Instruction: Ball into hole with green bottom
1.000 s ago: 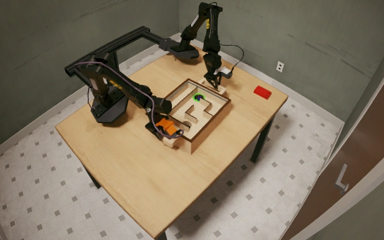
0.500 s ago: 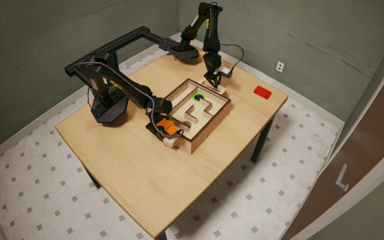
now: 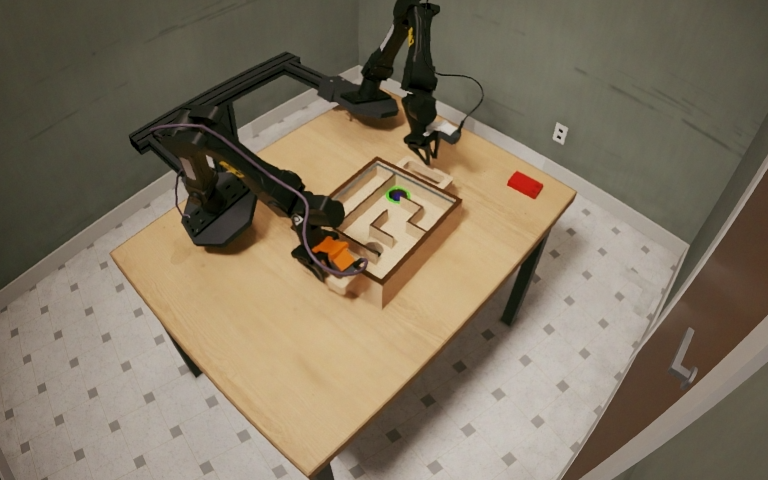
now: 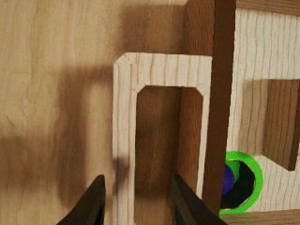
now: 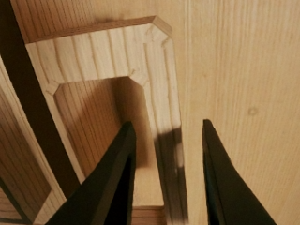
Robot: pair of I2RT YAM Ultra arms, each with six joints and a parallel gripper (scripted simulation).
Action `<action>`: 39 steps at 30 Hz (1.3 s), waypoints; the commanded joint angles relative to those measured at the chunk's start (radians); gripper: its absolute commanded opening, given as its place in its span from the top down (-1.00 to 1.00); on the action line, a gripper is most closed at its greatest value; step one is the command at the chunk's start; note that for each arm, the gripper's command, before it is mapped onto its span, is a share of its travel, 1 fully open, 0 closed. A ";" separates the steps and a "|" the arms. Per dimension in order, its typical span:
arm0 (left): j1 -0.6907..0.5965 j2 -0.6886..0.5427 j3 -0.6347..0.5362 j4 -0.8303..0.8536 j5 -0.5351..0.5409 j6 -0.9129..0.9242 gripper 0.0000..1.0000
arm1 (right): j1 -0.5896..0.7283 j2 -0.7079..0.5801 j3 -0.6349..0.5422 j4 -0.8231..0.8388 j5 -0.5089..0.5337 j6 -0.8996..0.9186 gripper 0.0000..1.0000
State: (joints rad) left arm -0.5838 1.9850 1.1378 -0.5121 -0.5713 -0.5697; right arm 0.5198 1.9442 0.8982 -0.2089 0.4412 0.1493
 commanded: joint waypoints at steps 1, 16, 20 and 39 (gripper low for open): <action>-0.036 -0.050 0.043 -0.067 -0.026 -0.038 0.27 | 0.021 -0.013 0.020 0.014 0.011 0.001 0.27; -0.053 -0.047 0.067 -0.106 -0.029 -0.056 0.27 | 0.021 -0.013 0.020 0.014 0.011 0.001 0.27; -0.052 -0.037 0.067 -0.106 -0.029 -0.056 0.27 | 0.030 -0.059 0.009 -0.044 0.014 0.023 0.27; -0.052 -0.037 0.067 -0.102 -0.029 -0.055 0.27 | 0.105 -0.208 0.053 -0.251 0.036 0.100 0.27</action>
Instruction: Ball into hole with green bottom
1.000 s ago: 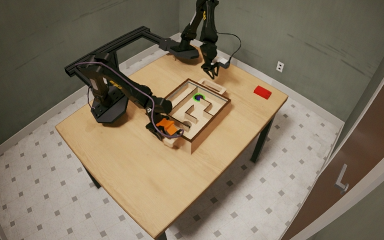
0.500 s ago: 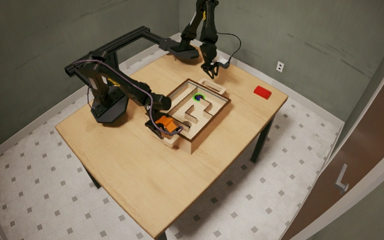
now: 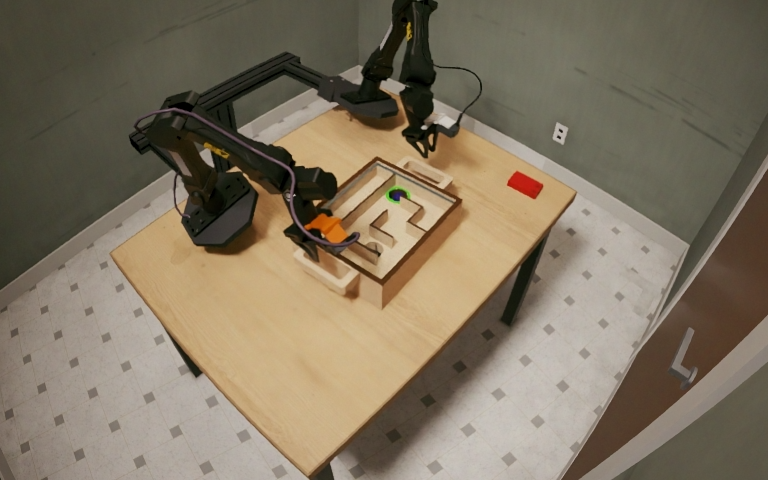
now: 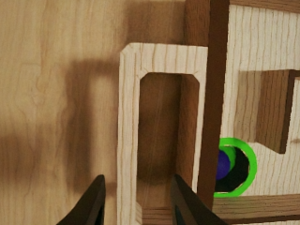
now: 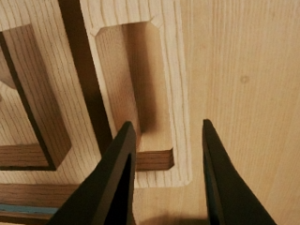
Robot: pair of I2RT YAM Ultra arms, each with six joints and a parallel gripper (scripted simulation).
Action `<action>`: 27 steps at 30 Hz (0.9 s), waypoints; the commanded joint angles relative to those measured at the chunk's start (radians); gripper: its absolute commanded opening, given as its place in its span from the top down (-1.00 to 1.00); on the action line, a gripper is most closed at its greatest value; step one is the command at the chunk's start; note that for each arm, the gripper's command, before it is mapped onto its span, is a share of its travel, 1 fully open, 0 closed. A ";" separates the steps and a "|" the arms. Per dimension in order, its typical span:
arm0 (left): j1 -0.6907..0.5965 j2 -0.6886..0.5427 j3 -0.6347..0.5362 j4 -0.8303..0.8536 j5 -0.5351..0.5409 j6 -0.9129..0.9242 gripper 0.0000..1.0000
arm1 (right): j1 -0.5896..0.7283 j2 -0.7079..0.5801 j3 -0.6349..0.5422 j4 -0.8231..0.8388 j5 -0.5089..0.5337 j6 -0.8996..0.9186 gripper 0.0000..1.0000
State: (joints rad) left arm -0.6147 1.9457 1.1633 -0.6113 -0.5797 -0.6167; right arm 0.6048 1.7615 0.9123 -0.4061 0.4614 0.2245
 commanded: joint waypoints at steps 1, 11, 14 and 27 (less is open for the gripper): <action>-0.022 0.002 0.041 -0.003 -0.021 -0.008 0.27 | 0.020 -0.025 0.039 -0.054 0.016 0.025 0.27; 0.029 -0.059 0.040 0.041 0.019 0.034 0.27 | -0.025 -0.063 0.059 -0.009 -0.011 -0.003 0.27; 0.054 -0.103 0.033 0.079 0.054 0.074 0.27 | -0.051 -0.098 0.057 0.021 -0.040 -0.020 0.27; 0.225 -0.365 -0.048 0.274 0.244 0.285 0.27 | -0.230 -0.317 0.081 0.166 -0.201 -0.110 0.27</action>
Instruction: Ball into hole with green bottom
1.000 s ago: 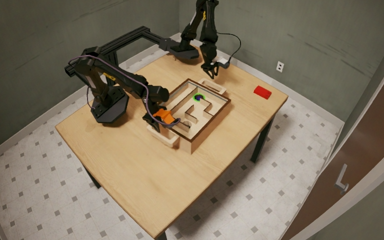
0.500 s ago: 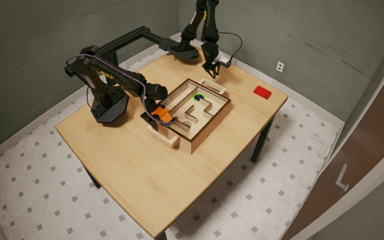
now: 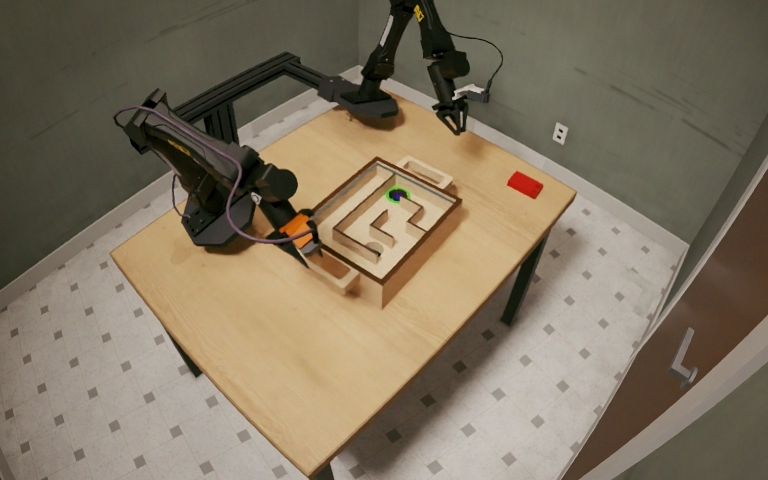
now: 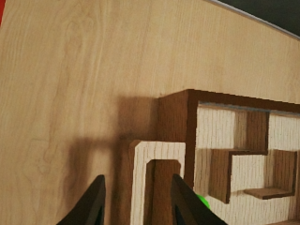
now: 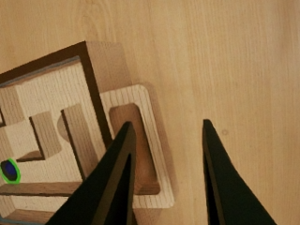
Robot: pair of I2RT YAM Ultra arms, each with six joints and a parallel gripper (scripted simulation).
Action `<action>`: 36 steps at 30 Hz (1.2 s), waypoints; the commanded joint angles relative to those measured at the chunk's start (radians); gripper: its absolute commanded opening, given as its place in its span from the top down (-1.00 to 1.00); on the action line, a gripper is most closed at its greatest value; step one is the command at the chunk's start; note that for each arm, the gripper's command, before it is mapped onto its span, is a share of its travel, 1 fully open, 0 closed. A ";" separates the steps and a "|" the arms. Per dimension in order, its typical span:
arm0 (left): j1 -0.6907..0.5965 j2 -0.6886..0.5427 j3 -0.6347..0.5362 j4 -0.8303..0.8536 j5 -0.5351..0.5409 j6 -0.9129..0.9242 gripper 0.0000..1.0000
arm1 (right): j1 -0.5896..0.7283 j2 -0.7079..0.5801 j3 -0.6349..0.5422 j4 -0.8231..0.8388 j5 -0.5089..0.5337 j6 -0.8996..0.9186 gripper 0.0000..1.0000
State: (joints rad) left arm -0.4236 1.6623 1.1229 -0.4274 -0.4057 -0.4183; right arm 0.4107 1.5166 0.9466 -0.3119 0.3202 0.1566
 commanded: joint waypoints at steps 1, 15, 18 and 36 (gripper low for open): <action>0.052 -0.108 -0.013 0.108 0.086 0.105 0.27 | -0.053 -0.093 0.050 0.084 -0.073 -0.049 0.27; 0.257 -0.406 -0.045 0.310 0.279 0.311 0.27 | -0.253 -0.320 0.105 0.234 -0.226 -0.126 0.27; 0.304 -0.476 -0.064 0.356 0.324 0.361 0.27 | -0.299 -0.382 0.111 0.268 -0.262 -0.146 0.27; 0.433 -0.646 -0.037 0.453 0.429 0.408 0.27 | -0.417 -0.503 0.150 0.331 -0.334 -0.165 0.27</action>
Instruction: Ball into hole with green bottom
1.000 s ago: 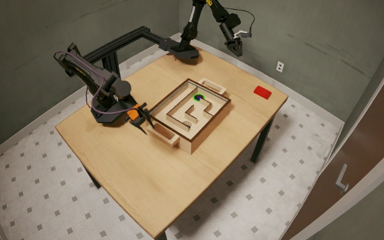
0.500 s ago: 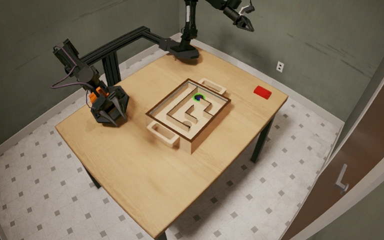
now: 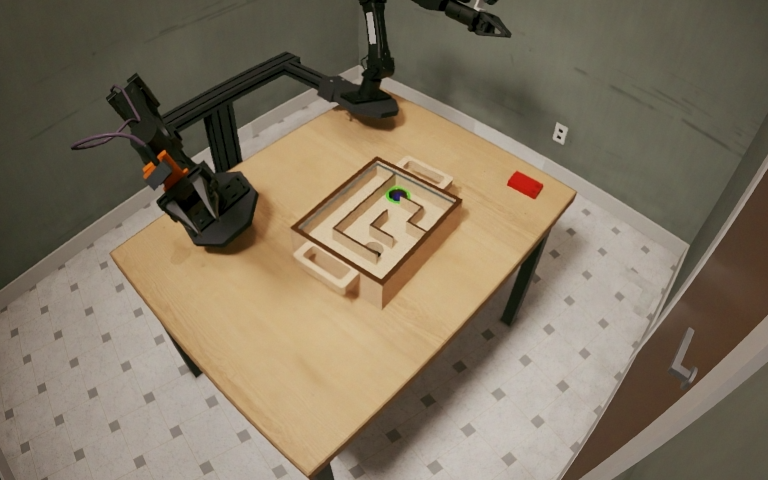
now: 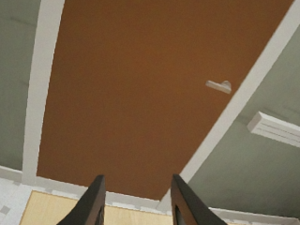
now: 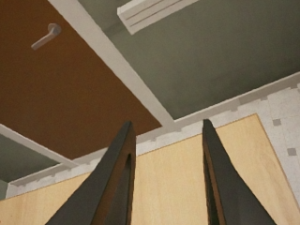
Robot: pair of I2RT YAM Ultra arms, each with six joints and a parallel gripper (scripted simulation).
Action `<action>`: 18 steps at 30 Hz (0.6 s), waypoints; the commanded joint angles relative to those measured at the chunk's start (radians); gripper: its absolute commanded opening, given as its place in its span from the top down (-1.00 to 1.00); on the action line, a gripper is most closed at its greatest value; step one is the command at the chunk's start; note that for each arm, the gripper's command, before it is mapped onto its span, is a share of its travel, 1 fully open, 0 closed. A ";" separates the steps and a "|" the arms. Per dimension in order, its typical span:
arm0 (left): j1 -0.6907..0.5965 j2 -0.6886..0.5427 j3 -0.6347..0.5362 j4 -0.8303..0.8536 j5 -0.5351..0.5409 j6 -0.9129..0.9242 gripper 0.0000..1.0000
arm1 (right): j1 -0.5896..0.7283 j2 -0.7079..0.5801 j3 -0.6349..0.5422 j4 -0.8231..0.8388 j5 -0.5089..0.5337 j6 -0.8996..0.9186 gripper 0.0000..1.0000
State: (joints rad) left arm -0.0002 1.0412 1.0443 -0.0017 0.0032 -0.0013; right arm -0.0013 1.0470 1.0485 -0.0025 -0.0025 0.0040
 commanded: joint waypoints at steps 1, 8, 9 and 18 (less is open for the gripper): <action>0.010 -0.017 0.042 0.027 0.020 -0.009 0.27 | 0.003 -0.021 0.050 0.018 -0.013 -0.012 0.27; 0.003 -0.003 0.036 0.020 0.018 0.002 0.27 | 0.005 -0.001 0.015 -0.006 -0.012 -0.014 0.27; 0.010 0.005 0.044 0.019 0.017 0.006 0.27 | 0.012 0.012 0.016 -0.007 -0.012 -0.014 0.27; 0.011 0.006 0.042 0.015 0.014 0.011 0.27 | 0.019 -0.023 0.019 -0.004 -0.010 -0.017 0.27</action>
State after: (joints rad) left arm -0.0002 1.0451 1.0492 0.0021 0.0040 -0.0021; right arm -0.0010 1.0481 1.0489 -0.0017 -0.0029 0.0017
